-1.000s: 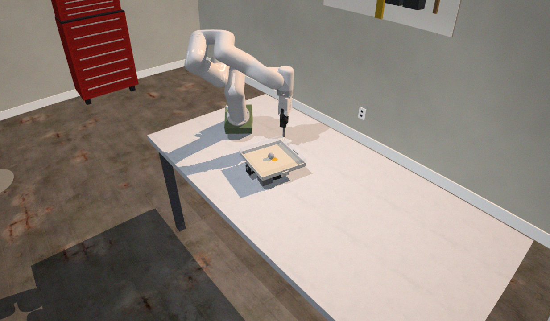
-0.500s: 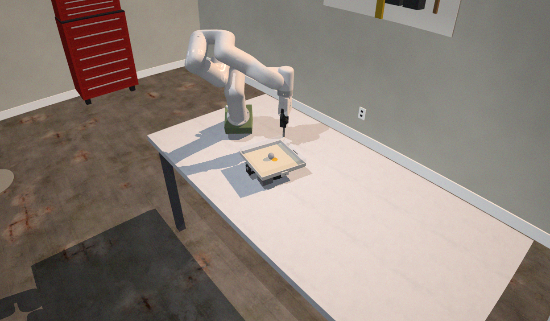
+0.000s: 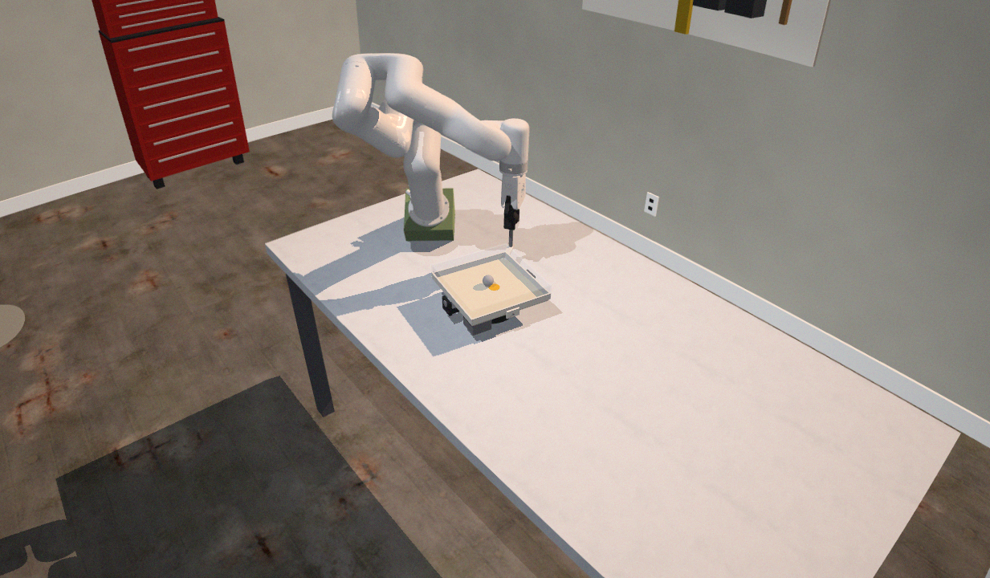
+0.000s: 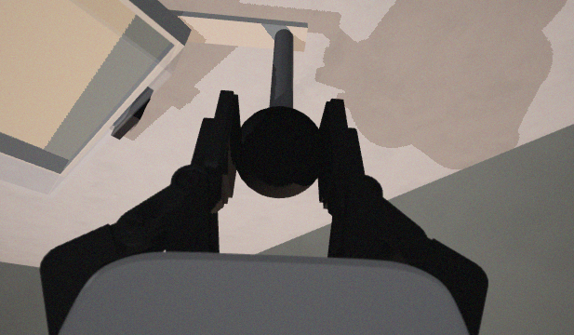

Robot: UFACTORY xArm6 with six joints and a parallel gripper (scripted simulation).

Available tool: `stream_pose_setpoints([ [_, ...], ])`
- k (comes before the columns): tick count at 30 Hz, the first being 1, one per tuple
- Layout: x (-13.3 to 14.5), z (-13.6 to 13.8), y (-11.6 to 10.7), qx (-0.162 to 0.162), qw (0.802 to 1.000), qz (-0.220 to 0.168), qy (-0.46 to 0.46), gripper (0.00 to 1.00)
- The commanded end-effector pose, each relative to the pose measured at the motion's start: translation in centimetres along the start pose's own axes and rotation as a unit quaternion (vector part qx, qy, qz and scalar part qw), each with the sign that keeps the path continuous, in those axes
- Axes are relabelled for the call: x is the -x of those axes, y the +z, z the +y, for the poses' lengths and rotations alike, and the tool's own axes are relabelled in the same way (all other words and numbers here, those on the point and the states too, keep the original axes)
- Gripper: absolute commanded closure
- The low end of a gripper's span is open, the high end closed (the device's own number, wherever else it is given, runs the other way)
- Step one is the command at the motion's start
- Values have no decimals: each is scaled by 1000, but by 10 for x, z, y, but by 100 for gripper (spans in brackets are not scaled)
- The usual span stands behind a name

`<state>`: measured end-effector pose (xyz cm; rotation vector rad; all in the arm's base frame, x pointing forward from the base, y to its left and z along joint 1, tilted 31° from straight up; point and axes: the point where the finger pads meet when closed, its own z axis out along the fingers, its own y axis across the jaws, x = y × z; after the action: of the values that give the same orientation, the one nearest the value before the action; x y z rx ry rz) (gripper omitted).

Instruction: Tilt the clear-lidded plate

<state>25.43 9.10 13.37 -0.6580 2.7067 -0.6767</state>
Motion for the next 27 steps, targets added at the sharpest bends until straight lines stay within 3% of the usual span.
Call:
stream_pose_setpoints([
  [1,3,0,-1,0,1000,-2,1,100],
  [27,-2,0,0,0,1000,-2,1,100],
])
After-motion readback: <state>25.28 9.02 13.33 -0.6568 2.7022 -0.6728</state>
